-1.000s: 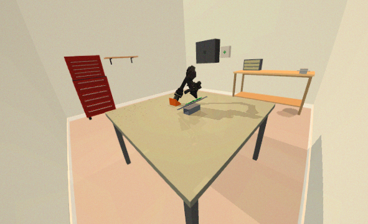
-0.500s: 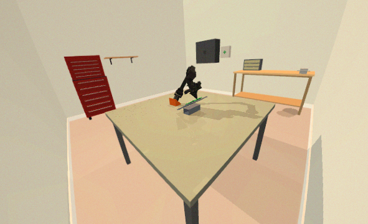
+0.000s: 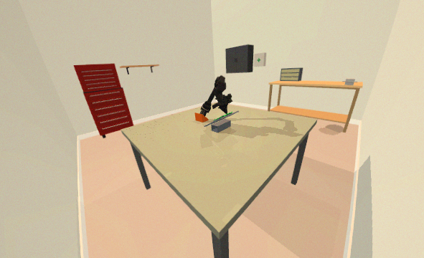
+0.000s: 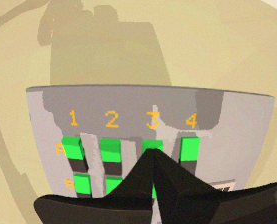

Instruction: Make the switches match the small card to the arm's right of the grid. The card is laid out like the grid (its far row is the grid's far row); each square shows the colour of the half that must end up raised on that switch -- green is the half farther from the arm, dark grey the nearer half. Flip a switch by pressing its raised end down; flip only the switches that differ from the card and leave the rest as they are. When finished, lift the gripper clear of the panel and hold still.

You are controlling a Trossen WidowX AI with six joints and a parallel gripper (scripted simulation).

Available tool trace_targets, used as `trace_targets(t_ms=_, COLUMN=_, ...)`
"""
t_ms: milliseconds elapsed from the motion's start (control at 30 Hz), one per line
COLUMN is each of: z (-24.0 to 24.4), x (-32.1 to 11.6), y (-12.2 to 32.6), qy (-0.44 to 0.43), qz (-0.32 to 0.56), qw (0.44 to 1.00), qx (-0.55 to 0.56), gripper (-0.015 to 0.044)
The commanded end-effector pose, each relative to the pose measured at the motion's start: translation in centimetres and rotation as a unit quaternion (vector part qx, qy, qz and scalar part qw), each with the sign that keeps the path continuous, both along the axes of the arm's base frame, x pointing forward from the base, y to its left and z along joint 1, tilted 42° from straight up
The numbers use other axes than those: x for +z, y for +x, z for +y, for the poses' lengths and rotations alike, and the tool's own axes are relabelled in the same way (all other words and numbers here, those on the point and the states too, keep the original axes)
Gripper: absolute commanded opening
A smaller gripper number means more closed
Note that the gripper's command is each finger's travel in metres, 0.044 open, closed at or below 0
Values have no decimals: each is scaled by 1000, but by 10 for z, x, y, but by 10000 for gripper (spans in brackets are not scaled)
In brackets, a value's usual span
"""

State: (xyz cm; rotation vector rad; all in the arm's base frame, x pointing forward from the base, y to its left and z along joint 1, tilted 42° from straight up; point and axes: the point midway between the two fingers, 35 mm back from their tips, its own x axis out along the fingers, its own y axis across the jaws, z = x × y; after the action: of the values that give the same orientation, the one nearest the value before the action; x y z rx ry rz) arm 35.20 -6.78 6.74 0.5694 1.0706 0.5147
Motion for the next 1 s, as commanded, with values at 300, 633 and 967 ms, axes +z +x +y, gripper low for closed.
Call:
trace_targets(t_ms=300, z=1, x=-2, y=1, qy=0, qz=2, qw=1000, qx=-2, gripper=0)
trace_targets(t_ms=633, z=2, x=-2, y=1, qy=0, qz=2, qw=1000, qx=-2, gripper=0)
trace_targets(t_ms=967, z=3, x=-3, y=2, qy=1, qz=2, qw=1000, qx=-2, gripper=0)
